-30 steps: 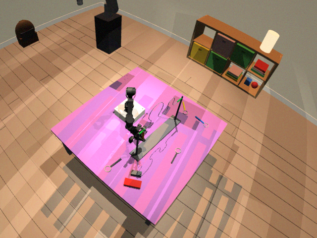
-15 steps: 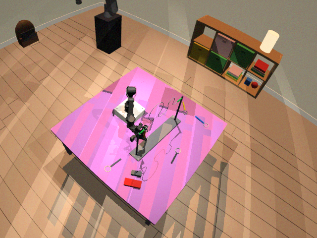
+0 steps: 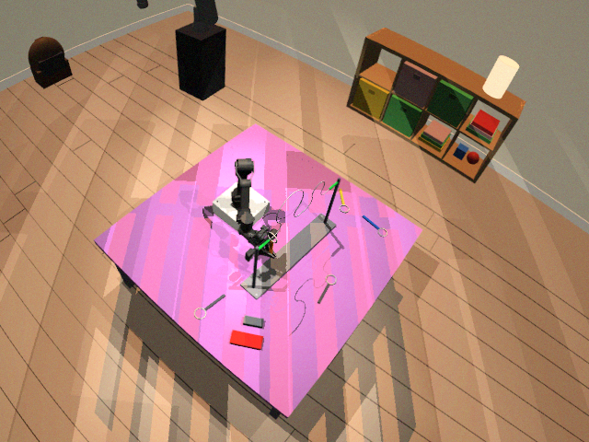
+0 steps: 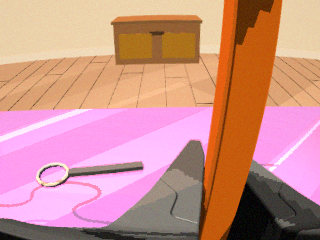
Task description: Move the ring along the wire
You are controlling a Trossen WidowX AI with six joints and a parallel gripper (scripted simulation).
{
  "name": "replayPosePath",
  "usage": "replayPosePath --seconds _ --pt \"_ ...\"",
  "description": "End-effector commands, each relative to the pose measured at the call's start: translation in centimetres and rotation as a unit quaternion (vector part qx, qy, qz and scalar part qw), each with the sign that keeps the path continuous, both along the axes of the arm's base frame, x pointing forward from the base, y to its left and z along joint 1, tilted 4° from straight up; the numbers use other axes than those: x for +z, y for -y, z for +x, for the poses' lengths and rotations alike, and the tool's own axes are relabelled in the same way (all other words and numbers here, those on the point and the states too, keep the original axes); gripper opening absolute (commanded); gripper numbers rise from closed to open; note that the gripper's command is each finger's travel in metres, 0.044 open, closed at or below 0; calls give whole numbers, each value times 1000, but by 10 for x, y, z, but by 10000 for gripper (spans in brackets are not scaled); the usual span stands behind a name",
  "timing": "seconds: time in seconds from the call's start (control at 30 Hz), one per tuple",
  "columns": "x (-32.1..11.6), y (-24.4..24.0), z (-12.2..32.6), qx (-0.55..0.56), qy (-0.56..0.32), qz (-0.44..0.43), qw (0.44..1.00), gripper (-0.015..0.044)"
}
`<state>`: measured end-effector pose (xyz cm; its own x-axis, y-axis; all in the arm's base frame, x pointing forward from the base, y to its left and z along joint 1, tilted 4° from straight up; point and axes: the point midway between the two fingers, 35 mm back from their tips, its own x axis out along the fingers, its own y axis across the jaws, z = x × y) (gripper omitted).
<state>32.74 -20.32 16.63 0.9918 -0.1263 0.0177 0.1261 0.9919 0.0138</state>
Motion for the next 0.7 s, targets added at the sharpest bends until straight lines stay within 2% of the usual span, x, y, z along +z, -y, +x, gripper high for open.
replayPosePath --seconds 0.0,0.3,0.67 --pt "-2 -8 0 0 1 16 1000 -150" --pt "0 -29 3 5 8 67 998 -150" --pt "9 -65 7 15 23 172 985 -150"
